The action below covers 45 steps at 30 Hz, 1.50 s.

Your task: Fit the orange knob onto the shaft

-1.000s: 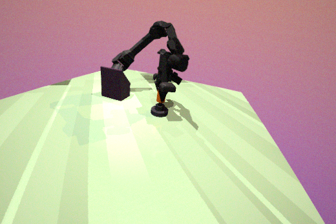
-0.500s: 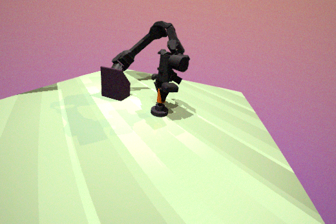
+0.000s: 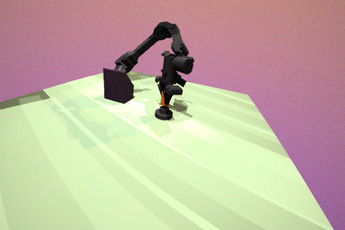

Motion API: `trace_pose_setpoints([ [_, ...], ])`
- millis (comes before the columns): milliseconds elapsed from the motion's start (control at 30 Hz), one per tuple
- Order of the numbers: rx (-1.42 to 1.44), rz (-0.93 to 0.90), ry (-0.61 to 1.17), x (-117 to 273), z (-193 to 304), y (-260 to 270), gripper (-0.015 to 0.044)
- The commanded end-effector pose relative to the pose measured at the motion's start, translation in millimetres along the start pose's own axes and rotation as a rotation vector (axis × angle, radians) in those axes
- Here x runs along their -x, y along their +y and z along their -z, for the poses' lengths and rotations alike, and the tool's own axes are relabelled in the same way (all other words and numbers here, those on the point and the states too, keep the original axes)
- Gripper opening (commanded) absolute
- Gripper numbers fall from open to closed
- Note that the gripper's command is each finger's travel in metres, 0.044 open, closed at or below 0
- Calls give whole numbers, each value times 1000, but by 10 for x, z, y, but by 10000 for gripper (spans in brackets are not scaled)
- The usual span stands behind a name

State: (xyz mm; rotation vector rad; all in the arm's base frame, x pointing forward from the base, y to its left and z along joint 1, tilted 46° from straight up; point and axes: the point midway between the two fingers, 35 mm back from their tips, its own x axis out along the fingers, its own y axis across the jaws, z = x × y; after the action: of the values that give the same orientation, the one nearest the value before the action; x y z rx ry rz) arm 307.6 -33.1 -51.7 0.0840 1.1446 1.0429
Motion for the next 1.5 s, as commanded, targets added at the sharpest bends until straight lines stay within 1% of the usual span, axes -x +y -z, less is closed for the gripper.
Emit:
trace_pose_setpoints([
  [0,-1,-2,-5,-3,-7,-2,0],
  [367,9,-1,-4,37,-15,-14,0],
  [600,209,-1,-5,29,-27,-34,0],
  [1467,209,-1,-5,-10,-6,0,0],
])
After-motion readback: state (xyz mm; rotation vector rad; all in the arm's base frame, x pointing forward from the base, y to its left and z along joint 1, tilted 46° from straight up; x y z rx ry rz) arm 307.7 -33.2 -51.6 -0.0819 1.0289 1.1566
